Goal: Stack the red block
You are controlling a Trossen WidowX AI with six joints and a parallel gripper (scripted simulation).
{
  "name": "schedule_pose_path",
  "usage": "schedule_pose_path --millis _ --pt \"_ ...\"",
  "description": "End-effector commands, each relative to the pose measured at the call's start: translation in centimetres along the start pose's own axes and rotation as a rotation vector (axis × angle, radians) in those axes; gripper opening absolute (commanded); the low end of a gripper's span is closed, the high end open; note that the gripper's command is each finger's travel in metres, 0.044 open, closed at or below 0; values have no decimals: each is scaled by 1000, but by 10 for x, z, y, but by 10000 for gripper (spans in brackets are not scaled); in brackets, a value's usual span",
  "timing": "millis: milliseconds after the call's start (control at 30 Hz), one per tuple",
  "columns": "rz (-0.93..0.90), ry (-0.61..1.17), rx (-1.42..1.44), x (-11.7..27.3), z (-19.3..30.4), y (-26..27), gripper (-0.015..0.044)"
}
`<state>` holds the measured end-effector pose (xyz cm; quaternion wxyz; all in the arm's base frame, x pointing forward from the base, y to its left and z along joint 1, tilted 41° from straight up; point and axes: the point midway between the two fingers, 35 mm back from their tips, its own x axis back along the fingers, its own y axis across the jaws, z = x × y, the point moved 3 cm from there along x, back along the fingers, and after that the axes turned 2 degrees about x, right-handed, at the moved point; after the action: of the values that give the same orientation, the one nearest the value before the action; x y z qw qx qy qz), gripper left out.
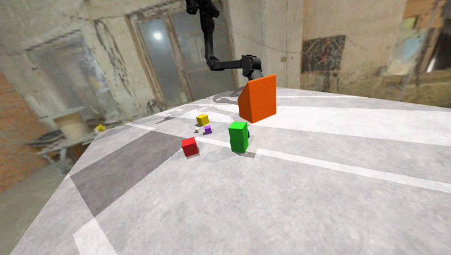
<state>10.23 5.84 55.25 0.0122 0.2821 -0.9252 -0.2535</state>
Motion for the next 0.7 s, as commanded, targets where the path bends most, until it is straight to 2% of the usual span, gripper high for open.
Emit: schedule_pose_path --millis 0,367,667 --pt "56 16 101 -16 23 22 440" --pt "206 110 316 -82 93 51 440" --pt "380 199 420 -140 142 31 440"
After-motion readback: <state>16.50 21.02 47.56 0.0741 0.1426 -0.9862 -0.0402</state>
